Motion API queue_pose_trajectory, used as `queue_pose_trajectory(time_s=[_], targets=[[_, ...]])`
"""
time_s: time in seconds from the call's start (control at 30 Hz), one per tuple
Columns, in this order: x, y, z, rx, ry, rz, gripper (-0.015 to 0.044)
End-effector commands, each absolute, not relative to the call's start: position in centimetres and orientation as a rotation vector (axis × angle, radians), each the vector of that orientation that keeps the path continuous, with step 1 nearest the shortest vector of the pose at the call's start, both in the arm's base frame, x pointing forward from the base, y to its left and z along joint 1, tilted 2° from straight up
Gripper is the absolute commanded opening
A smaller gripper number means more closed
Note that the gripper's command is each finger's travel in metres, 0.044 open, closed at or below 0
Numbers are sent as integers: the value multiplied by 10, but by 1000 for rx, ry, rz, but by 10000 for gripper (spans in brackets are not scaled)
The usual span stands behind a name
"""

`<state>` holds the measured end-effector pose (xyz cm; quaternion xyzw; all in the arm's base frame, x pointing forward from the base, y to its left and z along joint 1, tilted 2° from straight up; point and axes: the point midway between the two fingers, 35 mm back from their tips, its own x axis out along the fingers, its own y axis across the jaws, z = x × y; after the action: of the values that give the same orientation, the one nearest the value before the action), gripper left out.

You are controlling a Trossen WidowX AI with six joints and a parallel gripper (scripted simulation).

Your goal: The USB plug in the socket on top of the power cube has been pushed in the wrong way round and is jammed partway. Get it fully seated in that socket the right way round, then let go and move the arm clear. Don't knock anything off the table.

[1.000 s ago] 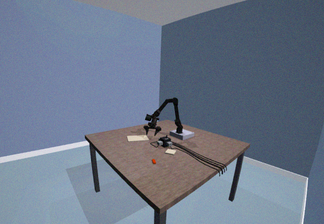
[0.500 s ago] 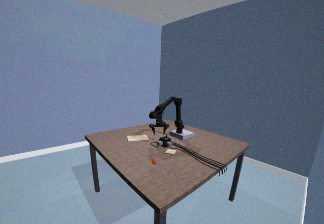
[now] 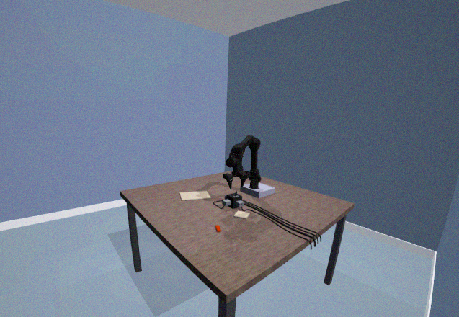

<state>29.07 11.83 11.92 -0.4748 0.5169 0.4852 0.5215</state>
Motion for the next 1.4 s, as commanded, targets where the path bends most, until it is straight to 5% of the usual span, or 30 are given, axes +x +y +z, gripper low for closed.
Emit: queue_pose_trajectory(time_s=[0.0, 1.37], targets=[[290, 118, 116, -1148, 1245, 1169, 440], [290, 119, 90, -1141, 1241, 1166, 414]])
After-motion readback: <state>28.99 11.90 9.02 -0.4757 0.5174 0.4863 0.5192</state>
